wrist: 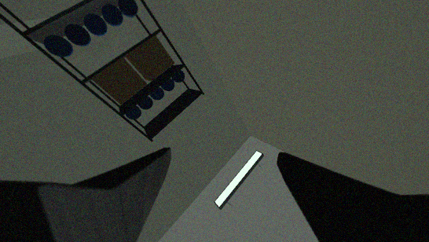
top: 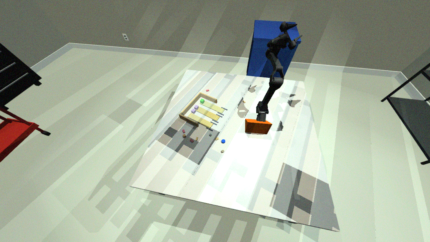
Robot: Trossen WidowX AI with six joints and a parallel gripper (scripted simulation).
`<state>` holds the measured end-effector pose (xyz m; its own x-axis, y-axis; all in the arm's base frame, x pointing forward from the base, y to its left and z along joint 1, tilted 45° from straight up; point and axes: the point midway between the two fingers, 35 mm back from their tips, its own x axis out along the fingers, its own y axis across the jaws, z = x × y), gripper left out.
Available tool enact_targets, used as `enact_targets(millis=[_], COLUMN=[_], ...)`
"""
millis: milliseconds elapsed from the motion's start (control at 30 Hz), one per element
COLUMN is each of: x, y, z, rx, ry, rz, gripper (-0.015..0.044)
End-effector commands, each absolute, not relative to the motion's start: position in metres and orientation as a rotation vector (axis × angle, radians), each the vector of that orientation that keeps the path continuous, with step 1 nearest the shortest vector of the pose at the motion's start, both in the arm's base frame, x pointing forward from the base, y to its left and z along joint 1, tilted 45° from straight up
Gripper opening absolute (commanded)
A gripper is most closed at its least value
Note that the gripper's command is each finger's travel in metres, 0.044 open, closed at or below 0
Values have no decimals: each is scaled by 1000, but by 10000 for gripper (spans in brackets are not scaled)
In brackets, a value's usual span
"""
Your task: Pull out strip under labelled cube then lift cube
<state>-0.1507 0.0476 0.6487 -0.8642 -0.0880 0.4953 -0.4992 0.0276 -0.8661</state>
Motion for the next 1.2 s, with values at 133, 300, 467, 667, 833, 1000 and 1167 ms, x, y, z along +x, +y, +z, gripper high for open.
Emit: enact_targets(millis=[133,300,467,667,833,1000,1167], x=[-142,-115,-72,8,71,136,212], y=[12,-51,-102,-163,-182,-189,-176], z=[651,647,642,614,589,555,506], rx=[765,970,1132,1354,1455,1463,1377], ry=[-2099,-2285,-2314,-2205,-1994,-1732,-1350], rz=[1747,1389,934,353,43,-270,-548], gripper=[400,400,400,400,400,400,400])
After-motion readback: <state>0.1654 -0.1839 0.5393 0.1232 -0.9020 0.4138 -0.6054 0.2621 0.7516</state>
